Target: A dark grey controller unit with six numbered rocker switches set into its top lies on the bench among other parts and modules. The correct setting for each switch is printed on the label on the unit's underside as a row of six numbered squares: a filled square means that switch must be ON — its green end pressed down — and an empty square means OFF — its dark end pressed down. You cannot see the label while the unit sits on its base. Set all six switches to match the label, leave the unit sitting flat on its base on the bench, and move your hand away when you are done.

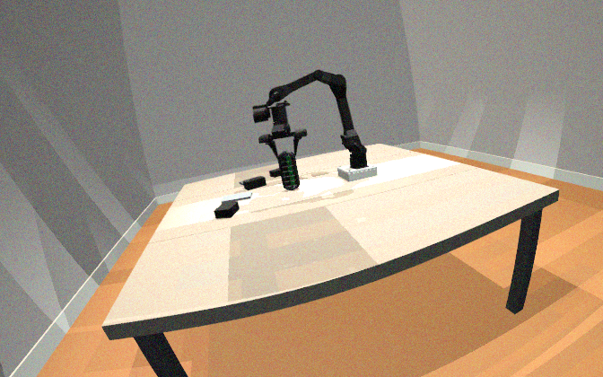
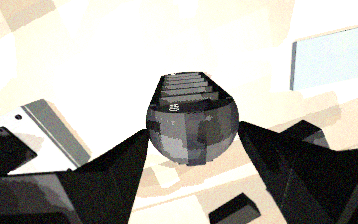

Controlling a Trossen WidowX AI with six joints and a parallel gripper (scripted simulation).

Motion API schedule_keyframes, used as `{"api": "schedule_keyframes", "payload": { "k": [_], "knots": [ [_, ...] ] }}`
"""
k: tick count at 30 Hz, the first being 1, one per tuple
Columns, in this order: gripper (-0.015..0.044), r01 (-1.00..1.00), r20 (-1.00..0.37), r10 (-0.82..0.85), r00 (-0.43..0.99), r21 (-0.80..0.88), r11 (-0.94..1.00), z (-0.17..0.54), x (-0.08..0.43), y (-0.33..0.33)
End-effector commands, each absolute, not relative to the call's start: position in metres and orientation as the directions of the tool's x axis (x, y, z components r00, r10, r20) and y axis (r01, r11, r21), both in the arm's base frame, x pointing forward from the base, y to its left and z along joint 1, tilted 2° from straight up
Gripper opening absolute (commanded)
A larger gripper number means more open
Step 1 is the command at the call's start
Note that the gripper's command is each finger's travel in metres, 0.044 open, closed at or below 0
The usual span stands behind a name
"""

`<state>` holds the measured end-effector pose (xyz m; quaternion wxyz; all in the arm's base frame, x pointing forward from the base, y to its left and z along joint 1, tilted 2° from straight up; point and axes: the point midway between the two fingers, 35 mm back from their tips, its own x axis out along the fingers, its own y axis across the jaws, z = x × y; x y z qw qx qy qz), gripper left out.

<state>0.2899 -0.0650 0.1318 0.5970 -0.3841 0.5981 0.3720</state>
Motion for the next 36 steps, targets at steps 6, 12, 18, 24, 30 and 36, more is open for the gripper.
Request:
{"api": "schedule_keyframes", "payload": {
  "k": [6,12,18,24,30,36],
  "knots": [
    [0.0338,-0.905,-1.000,-0.022,0.002,-0.011,0.426,0.129,0.285,-0.073],
    [0.0338,-0.905,-1.000,-0.022,0.002,-0.011,0.426,0.129,0.283,-0.078],
    [0.0338,-0.905,-1.000,-0.022,0.002,-0.011,0.426,0.128,0.281,-0.082],
    [0.0338,-0.905,-1.000,-0.023,0.002,-0.011,0.426,0.127,0.279,-0.087],
    [0.0338,-0.905,-1.000,-0.023,0.001,-0.011,0.426,0.126,0.277,-0.091],
    [0.0338,-0.905,-1.000,-0.023,0.001,-0.011,0.426,0.125,0.275,-0.095]
  ]
}}
